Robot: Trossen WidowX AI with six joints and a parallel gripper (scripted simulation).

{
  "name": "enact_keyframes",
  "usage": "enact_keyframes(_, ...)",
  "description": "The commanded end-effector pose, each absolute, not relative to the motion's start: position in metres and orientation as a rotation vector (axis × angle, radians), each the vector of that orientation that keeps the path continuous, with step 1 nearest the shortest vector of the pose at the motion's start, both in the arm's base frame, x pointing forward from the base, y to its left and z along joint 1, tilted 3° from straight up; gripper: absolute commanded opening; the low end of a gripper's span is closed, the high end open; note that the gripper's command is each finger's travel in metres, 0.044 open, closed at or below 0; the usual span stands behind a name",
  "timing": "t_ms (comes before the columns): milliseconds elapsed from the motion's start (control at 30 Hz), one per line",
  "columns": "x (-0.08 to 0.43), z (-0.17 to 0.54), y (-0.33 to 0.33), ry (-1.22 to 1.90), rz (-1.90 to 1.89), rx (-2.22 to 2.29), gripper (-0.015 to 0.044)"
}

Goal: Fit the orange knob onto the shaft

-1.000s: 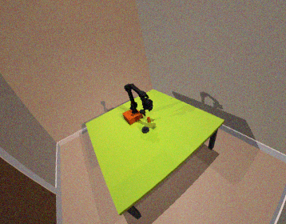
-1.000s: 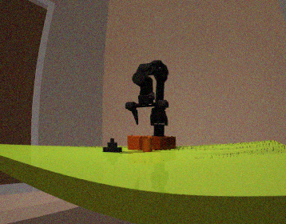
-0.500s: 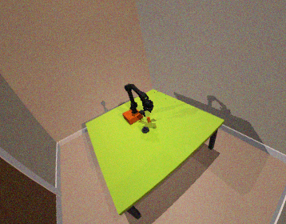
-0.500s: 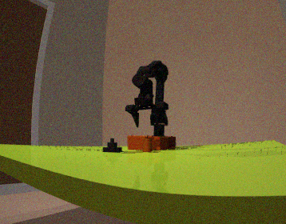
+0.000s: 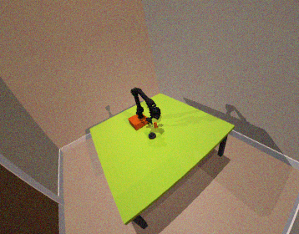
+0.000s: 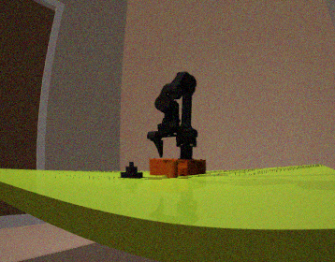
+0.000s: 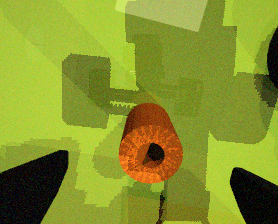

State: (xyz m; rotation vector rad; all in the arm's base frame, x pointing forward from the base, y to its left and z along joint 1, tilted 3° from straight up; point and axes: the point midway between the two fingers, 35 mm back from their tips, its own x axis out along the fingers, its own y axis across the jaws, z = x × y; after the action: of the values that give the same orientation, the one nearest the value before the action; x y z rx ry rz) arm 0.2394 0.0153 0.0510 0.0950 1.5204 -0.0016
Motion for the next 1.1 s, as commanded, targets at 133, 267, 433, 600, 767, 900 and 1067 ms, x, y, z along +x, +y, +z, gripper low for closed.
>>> enact_keyframes(133, 0.240, 0.036, 0.015, 1.529, -0.009, 0.095, 0.0440)
enact_keyframes(267, 0.240, 0.029, 0.016, 1.529, -0.009, 0.095, 0.0440)
enact_keyframes(433, 0.241, 0.021, 0.016, 1.529, -0.009, 0.095, 0.0440)
enact_keyframes(600, 0.241, 0.013, 0.017, 1.529, -0.009, 0.095, 0.0440)
enact_keyframes(767, 0.241, 0.005, 0.017, 1.529, -0.009, 0.095, 0.0440)
enact_keyframes(900, 0.241, -0.001, 0.017, 1.530, -0.009, 0.095, 0.0440)
enact_keyframes(1067, 0.241, -0.009, 0.018, 1.530, -0.009, 0.095, 0.0440)
